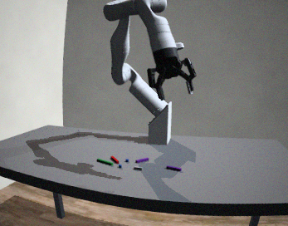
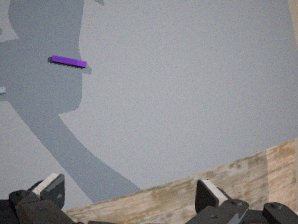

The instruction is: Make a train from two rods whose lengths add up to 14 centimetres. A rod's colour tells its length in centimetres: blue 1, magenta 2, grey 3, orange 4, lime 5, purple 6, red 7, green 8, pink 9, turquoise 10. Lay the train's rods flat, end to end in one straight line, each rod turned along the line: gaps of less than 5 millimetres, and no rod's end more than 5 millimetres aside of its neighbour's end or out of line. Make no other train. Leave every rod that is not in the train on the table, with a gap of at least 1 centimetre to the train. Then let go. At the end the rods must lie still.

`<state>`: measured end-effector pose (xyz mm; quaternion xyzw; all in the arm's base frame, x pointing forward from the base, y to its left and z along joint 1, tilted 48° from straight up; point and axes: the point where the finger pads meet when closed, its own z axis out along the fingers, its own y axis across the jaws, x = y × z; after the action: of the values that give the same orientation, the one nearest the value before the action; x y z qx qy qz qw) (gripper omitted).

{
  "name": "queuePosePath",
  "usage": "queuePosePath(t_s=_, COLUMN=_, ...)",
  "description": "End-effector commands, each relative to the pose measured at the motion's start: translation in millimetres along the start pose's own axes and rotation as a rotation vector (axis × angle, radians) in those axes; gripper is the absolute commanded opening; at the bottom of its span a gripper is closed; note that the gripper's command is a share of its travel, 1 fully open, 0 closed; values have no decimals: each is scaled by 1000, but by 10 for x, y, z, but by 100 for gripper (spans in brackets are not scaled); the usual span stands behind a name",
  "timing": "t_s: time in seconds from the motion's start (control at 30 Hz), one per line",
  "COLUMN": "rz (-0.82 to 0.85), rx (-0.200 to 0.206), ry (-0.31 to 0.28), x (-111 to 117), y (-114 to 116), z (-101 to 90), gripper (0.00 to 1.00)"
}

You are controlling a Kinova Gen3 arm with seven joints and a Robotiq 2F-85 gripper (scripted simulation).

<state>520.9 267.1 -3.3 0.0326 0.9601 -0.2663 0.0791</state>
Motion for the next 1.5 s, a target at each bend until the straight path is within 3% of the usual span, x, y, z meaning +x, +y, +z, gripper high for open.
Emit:
queuePosePath(t_s=0.0, rz=-1, rx=-2, ry=-2, x=-1, y=8, z=-13, gripper=100)
queuePosePath(t_s=1.1, rz=44, rx=7, ry=5, x=60, y=-14, z=35, gripper=100)
queuePosePath(t_s=1.47, rz=202, rx=38, ry=21, x=260, y=-106, z=190, gripper=100)
